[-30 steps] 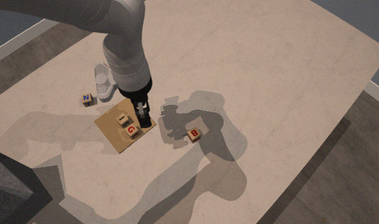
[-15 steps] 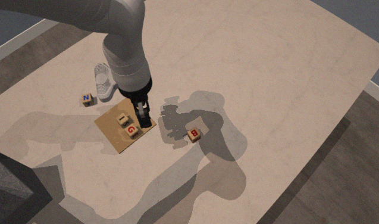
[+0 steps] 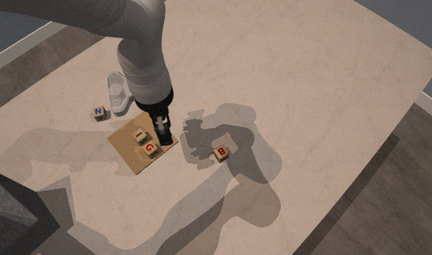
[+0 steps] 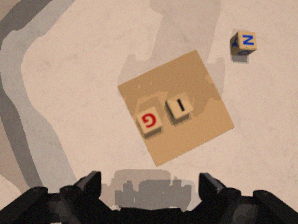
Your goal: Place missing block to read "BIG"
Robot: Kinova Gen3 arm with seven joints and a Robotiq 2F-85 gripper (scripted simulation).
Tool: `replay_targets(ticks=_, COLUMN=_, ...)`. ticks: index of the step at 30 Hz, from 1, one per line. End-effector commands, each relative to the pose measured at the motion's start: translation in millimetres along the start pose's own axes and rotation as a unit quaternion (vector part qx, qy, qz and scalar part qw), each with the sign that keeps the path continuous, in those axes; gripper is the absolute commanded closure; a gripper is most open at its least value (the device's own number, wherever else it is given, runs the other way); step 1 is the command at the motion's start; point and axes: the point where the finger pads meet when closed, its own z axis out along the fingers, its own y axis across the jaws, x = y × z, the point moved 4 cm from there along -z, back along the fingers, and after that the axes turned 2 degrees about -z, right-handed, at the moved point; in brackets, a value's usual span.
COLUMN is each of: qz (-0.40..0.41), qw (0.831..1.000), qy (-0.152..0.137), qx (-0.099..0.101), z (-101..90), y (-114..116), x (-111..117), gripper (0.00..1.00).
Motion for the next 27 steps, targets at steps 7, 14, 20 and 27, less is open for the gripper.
replay_targets(ticks=7, qz=0.0, qw=1.0, qy=-0.001, qx=-0.001, z=-0.7, y=0.4, x=-0.4, gripper=0.0)
replay_targets(ticks=14, qz=-0.002, qw=1.0, qy=0.002, qx=-0.005, z=-0.4, y=-2.4, x=-31.6, gripper=0.0)
replay_targets(ticks=20, qz=-0.002, qw=1.0, qy=0.002, qx=-0.007, z=1.1, y=-33.0, x=-123.8, gripper=0.0)
replay_targets(ticks=27, qz=0.0, qw=1.0, qy=-0.002, qx=-0.001, z=2.2, y=-63.1, x=-172.1, gripper=0.0)
